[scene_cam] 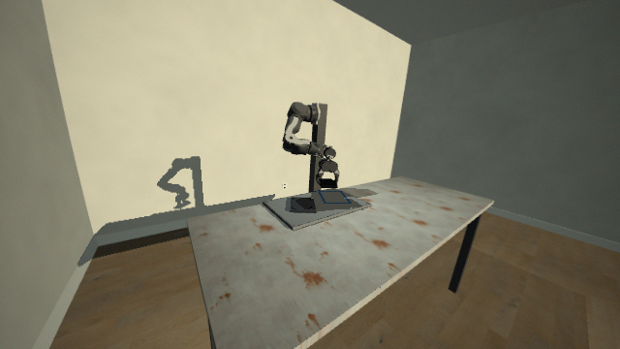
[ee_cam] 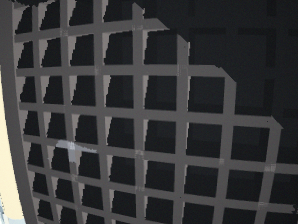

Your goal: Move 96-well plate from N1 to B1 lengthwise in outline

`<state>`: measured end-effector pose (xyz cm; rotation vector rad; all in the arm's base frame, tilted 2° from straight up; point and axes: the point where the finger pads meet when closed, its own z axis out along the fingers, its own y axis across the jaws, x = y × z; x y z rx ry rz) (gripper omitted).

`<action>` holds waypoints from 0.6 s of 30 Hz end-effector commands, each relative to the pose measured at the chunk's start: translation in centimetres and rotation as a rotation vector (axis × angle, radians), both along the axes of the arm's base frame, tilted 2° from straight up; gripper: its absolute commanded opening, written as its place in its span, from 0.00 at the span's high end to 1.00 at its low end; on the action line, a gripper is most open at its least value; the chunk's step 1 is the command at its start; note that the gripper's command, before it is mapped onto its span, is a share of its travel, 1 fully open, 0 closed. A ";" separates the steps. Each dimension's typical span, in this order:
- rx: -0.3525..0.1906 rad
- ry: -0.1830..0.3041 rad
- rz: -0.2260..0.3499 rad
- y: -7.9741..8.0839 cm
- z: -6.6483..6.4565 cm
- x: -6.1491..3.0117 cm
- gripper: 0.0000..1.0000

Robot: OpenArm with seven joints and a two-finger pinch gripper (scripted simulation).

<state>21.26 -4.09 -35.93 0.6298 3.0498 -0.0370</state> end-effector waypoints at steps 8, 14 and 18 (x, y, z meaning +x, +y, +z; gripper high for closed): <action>-0.001 -0.002 -0.002 4.0 -0.2 -0.52 1.00; -0.001 -0.002 -0.002 4.0 -0.2 -0.52 1.00; -0.001 -0.002 -0.002 4.0 -0.2 -0.52 1.00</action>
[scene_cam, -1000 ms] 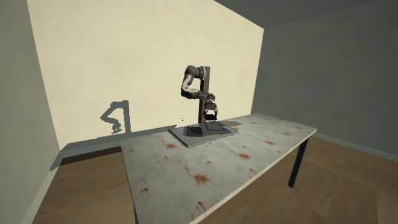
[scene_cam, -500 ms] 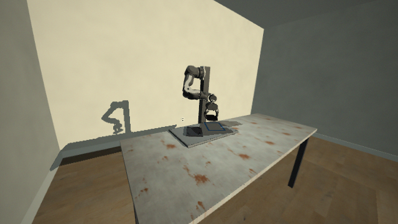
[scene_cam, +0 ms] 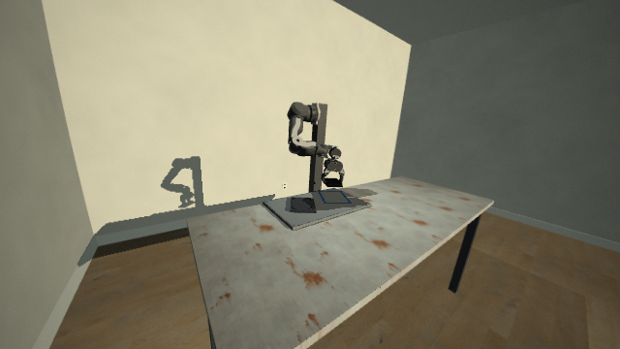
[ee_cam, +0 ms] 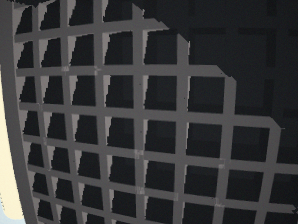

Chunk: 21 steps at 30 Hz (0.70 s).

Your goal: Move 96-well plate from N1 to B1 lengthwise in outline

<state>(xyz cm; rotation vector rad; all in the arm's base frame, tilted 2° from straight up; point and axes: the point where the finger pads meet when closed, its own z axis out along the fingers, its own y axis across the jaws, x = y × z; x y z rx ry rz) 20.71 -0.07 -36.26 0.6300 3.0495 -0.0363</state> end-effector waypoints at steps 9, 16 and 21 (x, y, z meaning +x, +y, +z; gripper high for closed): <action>-0.001 -0.001 -0.001 3.5 -0.2 -0.51 1.00; -0.001 -0.001 -0.001 3.5 -0.2 -0.51 1.00; 0.000 -0.001 -0.001 3.0 -0.2 -0.45 1.00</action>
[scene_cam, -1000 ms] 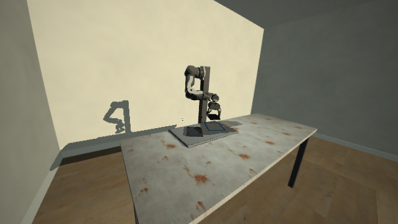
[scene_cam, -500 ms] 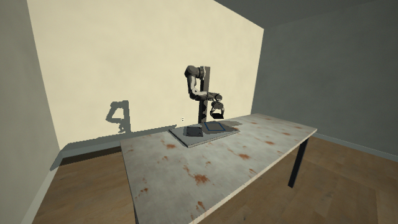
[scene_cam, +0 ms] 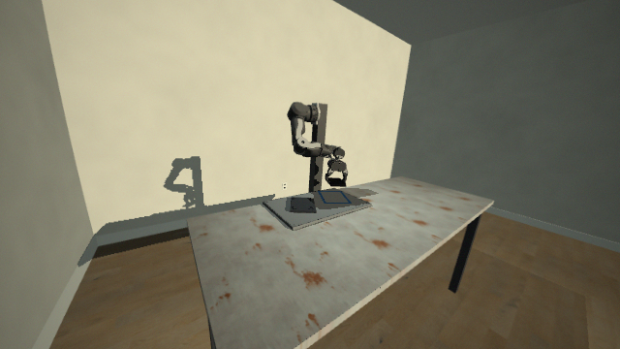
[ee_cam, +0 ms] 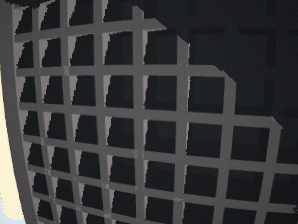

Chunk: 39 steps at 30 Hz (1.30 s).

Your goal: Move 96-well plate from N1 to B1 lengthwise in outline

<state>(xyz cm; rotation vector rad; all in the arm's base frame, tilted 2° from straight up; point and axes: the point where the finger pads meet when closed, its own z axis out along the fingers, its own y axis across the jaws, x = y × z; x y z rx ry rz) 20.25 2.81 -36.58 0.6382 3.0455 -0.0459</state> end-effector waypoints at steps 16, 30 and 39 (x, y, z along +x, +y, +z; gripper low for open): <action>0.004 0.000 0.002 -0.2 0.2 0.05 1.00; 0.006 0.000 0.005 -0.2 0.2 0.06 1.00; 0.007 0.001 0.010 -0.4 -3.0 -0.03 1.00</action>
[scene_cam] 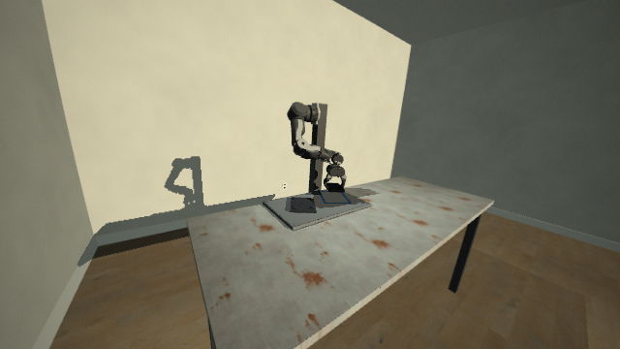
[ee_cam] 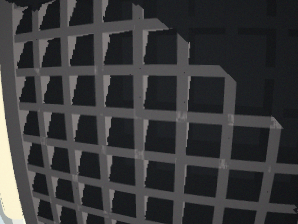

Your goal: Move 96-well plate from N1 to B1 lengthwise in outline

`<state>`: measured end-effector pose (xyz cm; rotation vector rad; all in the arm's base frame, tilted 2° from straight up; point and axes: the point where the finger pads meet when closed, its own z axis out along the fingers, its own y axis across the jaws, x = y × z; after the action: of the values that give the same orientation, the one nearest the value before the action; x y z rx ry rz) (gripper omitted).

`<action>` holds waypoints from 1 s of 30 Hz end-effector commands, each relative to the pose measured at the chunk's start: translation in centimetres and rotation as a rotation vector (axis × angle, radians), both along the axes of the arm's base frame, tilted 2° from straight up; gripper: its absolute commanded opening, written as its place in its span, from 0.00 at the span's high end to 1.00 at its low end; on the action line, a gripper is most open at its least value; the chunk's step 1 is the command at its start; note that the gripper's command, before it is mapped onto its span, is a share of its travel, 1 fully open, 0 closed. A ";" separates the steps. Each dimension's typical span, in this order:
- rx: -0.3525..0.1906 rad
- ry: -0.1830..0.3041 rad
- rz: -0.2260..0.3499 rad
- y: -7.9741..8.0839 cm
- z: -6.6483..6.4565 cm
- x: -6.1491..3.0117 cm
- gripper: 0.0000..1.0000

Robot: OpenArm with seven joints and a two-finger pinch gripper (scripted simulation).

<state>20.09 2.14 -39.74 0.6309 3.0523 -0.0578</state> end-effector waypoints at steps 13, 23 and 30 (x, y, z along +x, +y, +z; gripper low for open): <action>0.014 -0.005 0.005 0.0 -3.0 0.20 1.00; 0.014 -0.005 0.005 0.0 -3.0 0.20 1.00; 0.015 -0.006 0.003 0.0 -3.9 0.44 1.00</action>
<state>20.55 1.89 -43.62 0.6403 3.0471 -0.0549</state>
